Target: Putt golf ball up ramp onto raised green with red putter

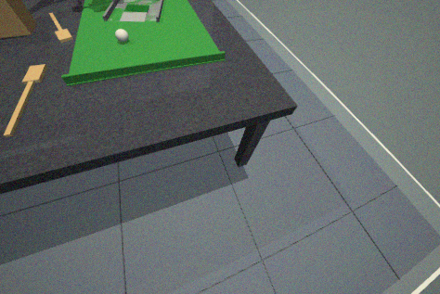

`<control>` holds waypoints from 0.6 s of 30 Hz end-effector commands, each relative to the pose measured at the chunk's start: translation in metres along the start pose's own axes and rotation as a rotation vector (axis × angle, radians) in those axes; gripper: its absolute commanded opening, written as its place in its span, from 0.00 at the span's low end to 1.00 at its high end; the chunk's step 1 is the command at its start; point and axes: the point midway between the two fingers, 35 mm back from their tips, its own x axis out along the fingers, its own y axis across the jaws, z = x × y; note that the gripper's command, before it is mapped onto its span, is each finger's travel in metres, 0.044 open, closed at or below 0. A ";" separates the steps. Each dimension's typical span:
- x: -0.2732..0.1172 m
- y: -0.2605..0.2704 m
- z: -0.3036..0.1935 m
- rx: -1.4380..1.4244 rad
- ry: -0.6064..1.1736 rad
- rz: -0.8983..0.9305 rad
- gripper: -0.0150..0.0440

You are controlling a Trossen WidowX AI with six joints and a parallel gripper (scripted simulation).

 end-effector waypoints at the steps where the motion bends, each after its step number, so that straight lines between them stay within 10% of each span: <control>1: 0.000 0.000 -0.001 -0.016 0.004 0.003 0.98; 18: -0.004 -0.019 -0.054 -1.604 0.064 0.556 1.00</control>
